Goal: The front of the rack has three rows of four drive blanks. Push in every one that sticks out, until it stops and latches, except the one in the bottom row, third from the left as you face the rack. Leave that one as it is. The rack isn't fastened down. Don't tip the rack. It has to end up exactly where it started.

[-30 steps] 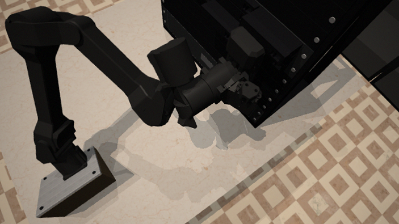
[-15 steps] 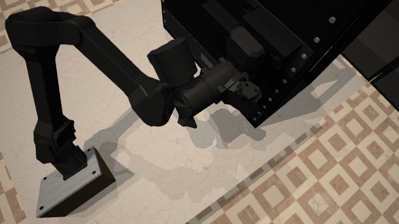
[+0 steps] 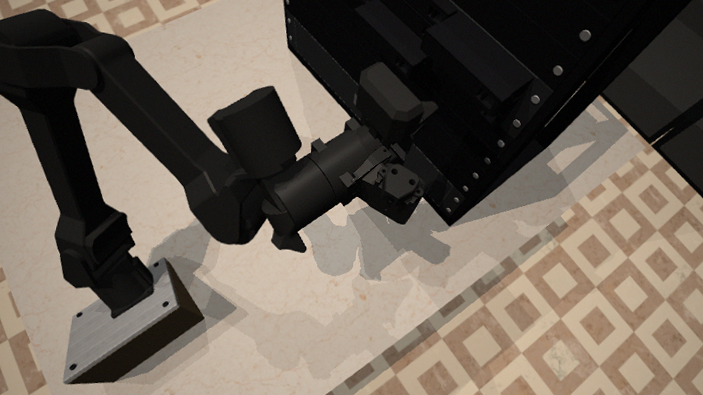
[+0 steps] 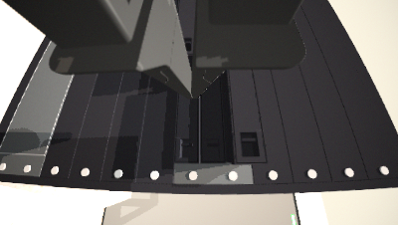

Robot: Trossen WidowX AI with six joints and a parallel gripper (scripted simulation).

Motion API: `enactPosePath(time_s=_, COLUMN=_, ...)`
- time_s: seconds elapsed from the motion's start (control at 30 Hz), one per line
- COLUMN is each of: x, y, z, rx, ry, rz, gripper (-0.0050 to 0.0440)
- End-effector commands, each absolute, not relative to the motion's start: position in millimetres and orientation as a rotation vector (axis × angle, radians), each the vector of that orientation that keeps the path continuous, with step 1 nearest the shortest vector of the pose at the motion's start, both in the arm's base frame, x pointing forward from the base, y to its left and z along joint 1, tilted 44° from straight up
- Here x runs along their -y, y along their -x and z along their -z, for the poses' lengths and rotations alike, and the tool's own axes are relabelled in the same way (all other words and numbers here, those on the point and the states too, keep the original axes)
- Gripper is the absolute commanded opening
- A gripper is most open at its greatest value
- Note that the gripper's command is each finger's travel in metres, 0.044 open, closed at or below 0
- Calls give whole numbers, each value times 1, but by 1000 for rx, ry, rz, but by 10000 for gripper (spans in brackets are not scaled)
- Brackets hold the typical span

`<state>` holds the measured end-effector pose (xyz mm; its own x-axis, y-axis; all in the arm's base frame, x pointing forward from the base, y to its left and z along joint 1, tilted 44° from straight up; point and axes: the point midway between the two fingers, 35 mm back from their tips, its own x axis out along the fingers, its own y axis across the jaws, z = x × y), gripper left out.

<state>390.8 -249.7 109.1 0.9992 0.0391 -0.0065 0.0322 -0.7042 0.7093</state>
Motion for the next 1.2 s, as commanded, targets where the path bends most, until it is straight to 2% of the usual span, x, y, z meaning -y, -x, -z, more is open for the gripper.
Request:
enactPosePath(time_s=0.0, x=250, y=-371, z=-117, rx=-44, ry=-2343, rz=-26, gripper=0)
enactPosePath(time_s=0.23, x=252, y=-368, z=-119, rx=-44, ry=-2343, rz=-26, gripper=0)
enactPosePath(time_s=0.53, x=283, y=-358, z=-147, rx=-44, ry=-2343, rz=-26, gripper=0)
enactPosePath(time_s=0.83, x=281, y=-395, z=-147, rx=-44, ry=-2343, rz=-26, gripper=0)
enactPosePath(time_s=1.17, x=281, y=-395, z=-147, rx=-44, ry=-2343, rz=-26, gripper=0)
